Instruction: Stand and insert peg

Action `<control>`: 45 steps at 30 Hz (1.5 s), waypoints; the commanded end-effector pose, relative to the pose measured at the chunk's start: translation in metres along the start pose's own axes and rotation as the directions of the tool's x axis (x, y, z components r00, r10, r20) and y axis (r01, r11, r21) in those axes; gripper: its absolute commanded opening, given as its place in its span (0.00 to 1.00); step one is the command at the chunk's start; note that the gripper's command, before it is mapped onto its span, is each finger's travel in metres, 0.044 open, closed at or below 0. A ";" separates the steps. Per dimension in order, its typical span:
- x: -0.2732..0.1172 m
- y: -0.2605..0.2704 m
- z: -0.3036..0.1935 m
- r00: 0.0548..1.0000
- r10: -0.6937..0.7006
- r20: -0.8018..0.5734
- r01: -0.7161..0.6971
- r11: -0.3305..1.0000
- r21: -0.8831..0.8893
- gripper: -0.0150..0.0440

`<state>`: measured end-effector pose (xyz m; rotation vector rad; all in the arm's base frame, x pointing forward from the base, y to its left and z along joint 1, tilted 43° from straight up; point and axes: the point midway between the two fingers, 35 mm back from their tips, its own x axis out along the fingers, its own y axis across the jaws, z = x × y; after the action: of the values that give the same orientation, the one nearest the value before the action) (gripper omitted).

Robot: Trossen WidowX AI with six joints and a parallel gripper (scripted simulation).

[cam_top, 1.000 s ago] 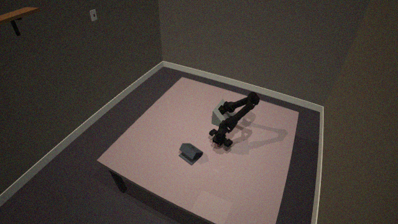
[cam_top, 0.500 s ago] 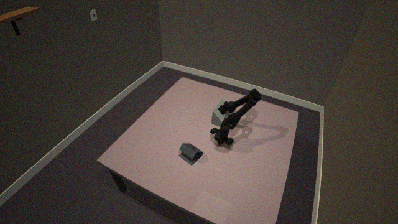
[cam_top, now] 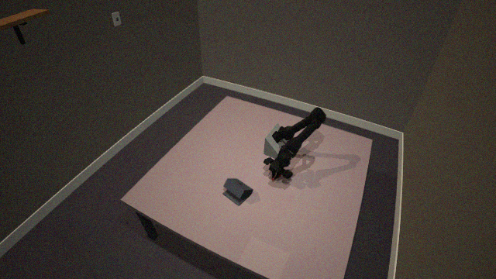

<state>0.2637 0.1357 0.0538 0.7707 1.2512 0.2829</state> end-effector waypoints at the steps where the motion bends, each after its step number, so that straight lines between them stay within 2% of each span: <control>1: -0.002 -0.001 -0.001 0.999 -0.003 0.039 0.002 1.000 0.005 0.34; 45: -0.024 -0.001 -0.021 0.913 -0.005 0.408 0.001 1.000 0.009 0.34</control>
<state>0.2386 0.1294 0.0690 0.7823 0.8858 0.1202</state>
